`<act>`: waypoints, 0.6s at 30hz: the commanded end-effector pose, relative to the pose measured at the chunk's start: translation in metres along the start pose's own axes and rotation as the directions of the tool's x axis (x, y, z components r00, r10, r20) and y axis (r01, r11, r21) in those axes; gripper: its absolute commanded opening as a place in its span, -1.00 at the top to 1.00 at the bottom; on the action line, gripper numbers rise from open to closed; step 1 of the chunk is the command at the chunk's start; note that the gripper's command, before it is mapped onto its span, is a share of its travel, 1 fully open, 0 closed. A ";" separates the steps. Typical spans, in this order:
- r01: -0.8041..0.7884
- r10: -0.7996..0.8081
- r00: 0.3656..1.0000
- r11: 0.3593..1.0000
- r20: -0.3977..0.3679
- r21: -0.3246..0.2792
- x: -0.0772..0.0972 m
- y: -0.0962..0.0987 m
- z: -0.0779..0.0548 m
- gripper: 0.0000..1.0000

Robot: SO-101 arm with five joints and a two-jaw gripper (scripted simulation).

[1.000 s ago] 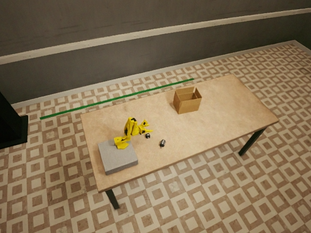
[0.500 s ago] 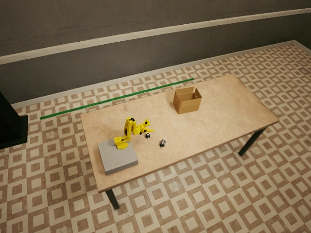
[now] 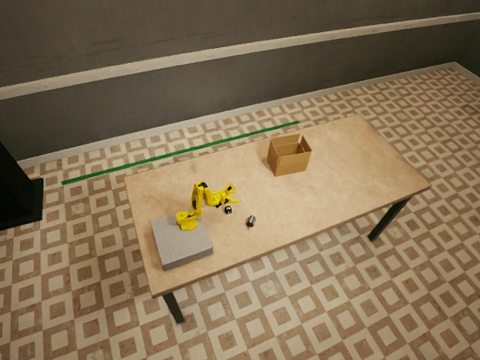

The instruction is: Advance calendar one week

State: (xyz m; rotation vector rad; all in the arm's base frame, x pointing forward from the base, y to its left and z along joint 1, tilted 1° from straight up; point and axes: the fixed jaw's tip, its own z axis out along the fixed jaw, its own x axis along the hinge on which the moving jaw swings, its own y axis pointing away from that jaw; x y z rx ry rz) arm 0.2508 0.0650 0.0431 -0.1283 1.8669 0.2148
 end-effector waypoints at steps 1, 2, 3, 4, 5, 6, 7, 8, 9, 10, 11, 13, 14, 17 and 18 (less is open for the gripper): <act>-0.032 0.035 0.979 0.999 -0.201 0.018 -0.004 0.003 0.016 0.30; -0.034 0.037 0.978 0.999 -0.205 0.019 -0.004 0.004 0.016 0.30; -0.035 0.039 0.977 0.999 -0.210 0.020 -0.005 0.004 0.015 0.30; -0.037 0.040 0.976 0.999 -0.215 0.021 -0.005 0.004 0.015 0.30; -0.038 0.042 0.975 0.999 -0.219 0.022 -0.006 0.004 0.015 0.30; -0.039 0.044 0.974 0.999 -0.224 0.023 -0.007 0.004 0.015 0.30; -0.041 0.045 0.973 0.999 -0.228 0.024 -0.007 0.004 0.014 0.30; -0.042 0.047 0.971 0.999 -0.233 0.025 -0.008 0.004 0.014 0.30; -0.043 0.048 0.970 0.999 -0.237 0.026 -0.008 0.004 0.013 0.30; -0.045 0.050 0.969 0.999 -0.242 0.028 -0.009 0.004 0.013 0.30; -0.046 0.051 0.968 0.999 -0.246 0.029 -0.010 0.005 0.012 0.30; -0.048 0.054 0.965 0.998 -0.255 0.031 -0.011 0.005 0.011 0.30; -0.048 0.054 0.965 0.998 -0.255 0.031 -0.011 0.005 0.011 0.30; -0.052 0.059 0.960 0.998 -0.273 0.034 -0.013 0.005 0.010 0.30; -0.053 0.061 0.959 0.998 -0.277 0.035 -0.013 0.005 0.010 0.30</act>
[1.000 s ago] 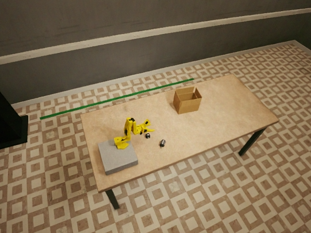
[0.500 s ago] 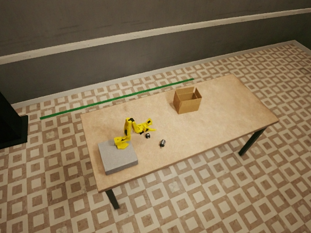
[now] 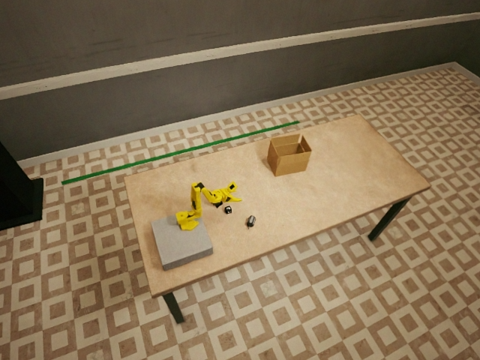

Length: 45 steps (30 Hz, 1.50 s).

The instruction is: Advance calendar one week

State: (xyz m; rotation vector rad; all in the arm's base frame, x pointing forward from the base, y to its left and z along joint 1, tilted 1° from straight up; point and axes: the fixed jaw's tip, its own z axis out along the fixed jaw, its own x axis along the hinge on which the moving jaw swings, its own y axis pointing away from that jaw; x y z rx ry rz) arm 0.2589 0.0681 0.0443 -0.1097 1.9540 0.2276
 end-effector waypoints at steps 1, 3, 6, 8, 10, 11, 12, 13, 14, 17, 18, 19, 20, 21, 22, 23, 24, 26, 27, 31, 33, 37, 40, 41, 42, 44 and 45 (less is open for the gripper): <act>-0.029 0.034 0.979 0.999 -0.200 0.028 -0.010 0.004 0.000 0.30; -0.031 0.036 0.977 0.999 -0.209 0.030 -0.011 0.004 -0.001 0.30; -0.034 0.040 0.974 0.999 -0.222 0.033 -0.012 0.004 -0.003 0.30; -0.036 0.043 0.972 0.999 -0.230 0.035 -0.013 0.005 -0.005 0.30; -0.038 0.046 0.970 0.999 -0.239 0.037 -0.014 0.005 -0.006 0.30; -0.039 0.047 0.969 0.999 -0.243 0.038 -0.015 0.005 -0.007 0.30; -0.040 0.048 0.968 0.998 -0.247 0.039 -0.015 0.005 -0.007 0.30; -0.040 0.048 0.968 0.998 -0.247 0.039 -0.015 0.005 -0.007 0.30; -0.040 0.048 0.968 0.998 -0.247 0.039 -0.015 0.005 -0.007 0.30; -0.045 0.054 0.962 0.998 -0.267 0.043 -0.017 0.005 -0.009 0.30; -0.046 0.056 0.961 0.998 -0.271 0.043 -0.017 0.006 -0.010 0.30; -0.047 0.057 0.960 0.998 -0.275 0.044 -0.018 0.006 -0.010 0.30; -0.048 0.058 0.959 0.998 -0.279 0.045 -0.018 0.006 -0.011 0.30; -0.048 0.059 0.957 0.998 -0.283 0.046 -0.019 0.006 -0.011 0.30; -0.049 0.061 0.956 0.998 -0.286 0.047 -0.019 0.006 -0.011 0.30; -0.050 0.062 0.955 0.998 -0.290 0.048 -0.019 0.006 -0.012 0.30; -0.051 0.063 0.954 0.998 -0.294 0.048 -0.020 0.006 -0.012 0.30; -0.053 0.065 0.951 0.997 -0.302 0.050 -0.020 0.006 -0.013 0.30; -0.053 0.066 0.950 0.997 -0.306 0.051 -0.021 0.006 -0.013 0.30; -0.055 0.069 0.947 0.997 -0.314 0.052 -0.021 0.006 -0.014 0.30; -0.058 0.073 0.941 0.997 -0.331 0.056 -0.022 0.007 -0.015 0.30; -0.059 0.076 0.934 0.996 -0.349 0.060 -0.021 0.007 -0.015 0.30; -0.058 0.077 0.928 0.996 -0.364 0.063 -0.017 0.006 -0.014 0.30; -0.057 0.077 0.926 0.996 -0.370 0.064 -0.015 0.006 -0.014 0.30; -0.056 0.077 0.924 0.996 -0.376 0.066 -0.013 0.006 -0.014 0.30; -0.055 0.077 0.918 0.996 -0.389 0.068 -0.009 0.005 -0.013 0.30; -0.054 0.077 0.915 0.996 -0.396 0.070 -0.007 0.005 -0.013 0.30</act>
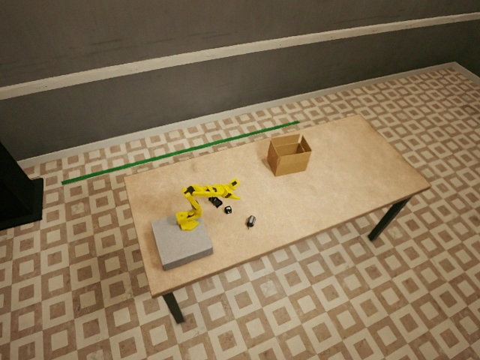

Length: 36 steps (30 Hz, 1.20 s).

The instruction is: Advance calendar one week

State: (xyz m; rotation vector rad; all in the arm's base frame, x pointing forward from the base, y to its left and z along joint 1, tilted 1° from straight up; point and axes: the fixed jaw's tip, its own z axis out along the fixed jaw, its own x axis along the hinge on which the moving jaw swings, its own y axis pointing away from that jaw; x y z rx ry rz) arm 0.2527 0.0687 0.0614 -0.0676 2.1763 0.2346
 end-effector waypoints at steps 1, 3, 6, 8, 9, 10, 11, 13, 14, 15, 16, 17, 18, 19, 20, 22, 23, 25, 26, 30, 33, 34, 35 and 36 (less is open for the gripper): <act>-0.011 0.019 0.980 0.999 -0.200 0.040 0.009 0.000 0.000 0.30; -0.011 0.019 0.980 0.999 -0.200 0.040 0.009 0.000 0.000 0.30; -0.010 0.022 0.969 0.999 -0.246 0.049 0.016 -0.001 0.001 0.30; -0.009 0.023 0.964 0.999 -0.265 0.053 0.020 -0.002 0.002 0.30; -0.008 0.023 0.962 0.998 -0.274 0.055 0.021 -0.002 0.002 0.30; -0.008 0.024 0.959 0.998 -0.283 0.057 0.023 -0.003 0.001 0.30; -0.007 0.024 0.956 0.998 -0.292 0.059 0.024 -0.003 0.001 0.30; -0.006 0.026 0.950 0.998 -0.310 0.063 0.027 -0.003 0.001 0.30; -0.006 0.026 0.947 0.998 -0.320 0.065 0.028 -0.003 0.001 0.30; -0.006 0.027 0.943 0.998 -0.331 0.067 0.029 -0.004 0.001 0.30; -0.005 0.029 0.939 0.998 -0.343 0.069 0.030 -0.004 0.001 0.30; -0.004 0.030 0.934 0.997 -0.356 0.072 0.032 -0.004 0.001 0.30; -0.004 0.031 0.929 0.997 -0.369 0.075 0.034 -0.004 0.001 0.30; -0.004 0.031 0.929 0.997 -0.369 0.075 0.034 -0.004 0.001 0.30; -0.004 0.031 0.929 0.997 -0.369 0.075 0.034 -0.004 0.001 0.30; -0.001 0.037 0.906 0.996 -0.421 0.085 0.040 -0.005 0.002 0.30; 0.000 0.039 0.900 0.996 -0.434 0.088 0.041 -0.006 0.002 0.30; 0.001 0.042 0.887 0.996 -0.460 0.094 0.045 -0.006 0.002 0.30; 0.002 0.044 0.880 0.995 -0.473 0.096 0.046 -0.006 0.002 0.30; 0.005 0.053 0.849 0.994 -0.526 0.108 0.053 -0.007 0.002 0.30; 0.009 0.060 0.823 0.993 -0.566 0.118 0.058 -0.008 0.003 0.30; 0.010 0.062 0.813 0.993 -0.579 0.121 0.060 -0.008 0.003 0.30; 0.011 0.065 0.803 0.992 -0.592 0.124 0.061 -0.009 0.003 0.30; 0.011 0.065 0.803 0.992 -0.592 0.124 0.061 -0.009 0.003 0.30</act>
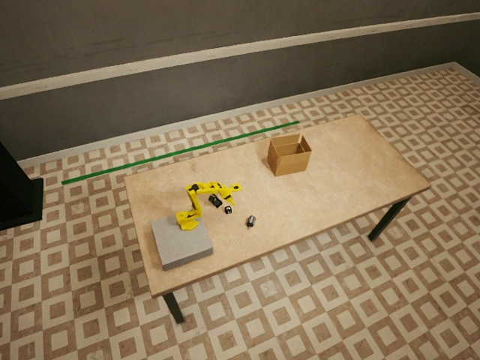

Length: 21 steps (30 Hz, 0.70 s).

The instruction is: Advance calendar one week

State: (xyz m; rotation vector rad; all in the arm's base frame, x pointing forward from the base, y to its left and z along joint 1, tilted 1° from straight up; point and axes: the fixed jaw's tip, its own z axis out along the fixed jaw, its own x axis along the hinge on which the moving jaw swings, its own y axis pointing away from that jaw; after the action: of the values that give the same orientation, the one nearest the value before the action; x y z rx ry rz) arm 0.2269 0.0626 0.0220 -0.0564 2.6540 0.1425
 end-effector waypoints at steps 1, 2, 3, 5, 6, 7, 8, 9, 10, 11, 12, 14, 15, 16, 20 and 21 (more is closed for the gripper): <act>-0.008 0.014 0.986 0.999 -0.166 0.036 0.012 0.000 0.009 0.30; -0.009 0.018 0.976 0.999 -0.216 0.046 0.016 -0.001 0.012 0.30; -0.009 0.020 0.972 0.999 -0.232 0.050 0.018 -0.001 0.013 0.30; -0.009 0.024 0.964 0.998 -0.265 0.057 0.020 -0.001 0.015 0.30; -0.009 0.026 0.959 0.998 -0.282 0.061 0.022 -0.001 0.016 0.30; -0.009 0.028 0.954 0.998 -0.299 0.065 0.023 -0.001 0.017 0.30; -0.009 0.030 0.948 0.998 -0.316 0.068 0.025 -0.002 0.018 0.30; -0.009 0.032 0.943 0.997 -0.332 0.072 0.026 -0.002 0.019 0.30; -0.008 0.034 0.937 0.997 -0.348 0.076 0.027 -0.002 0.020 0.30; -0.008 0.037 0.931 0.997 -0.364 0.080 0.029 -0.002 0.021 0.30; -0.008 0.039 0.925 0.996 -0.379 0.083 0.030 -0.002 0.022 0.30; -0.007 0.043 0.912 0.996 -0.408 0.090 0.032 -0.002 0.023 0.30; -0.006 0.046 0.906 0.996 -0.422 0.094 0.033 -0.002 0.024 0.30; -0.006 0.048 0.899 0.995 -0.435 0.097 0.034 -0.002 0.025 0.30; -0.005 0.050 0.891 0.995 -0.451 0.101 0.035 -0.002 0.026 0.30; -0.005 0.050 0.891 0.995 -0.451 0.101 0.035 -0.002 0.026 0.30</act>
State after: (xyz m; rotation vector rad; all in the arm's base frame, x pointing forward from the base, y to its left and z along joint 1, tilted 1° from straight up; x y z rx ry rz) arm 0.2105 0.0613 -0.0098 -0.0319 2.9955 0.0516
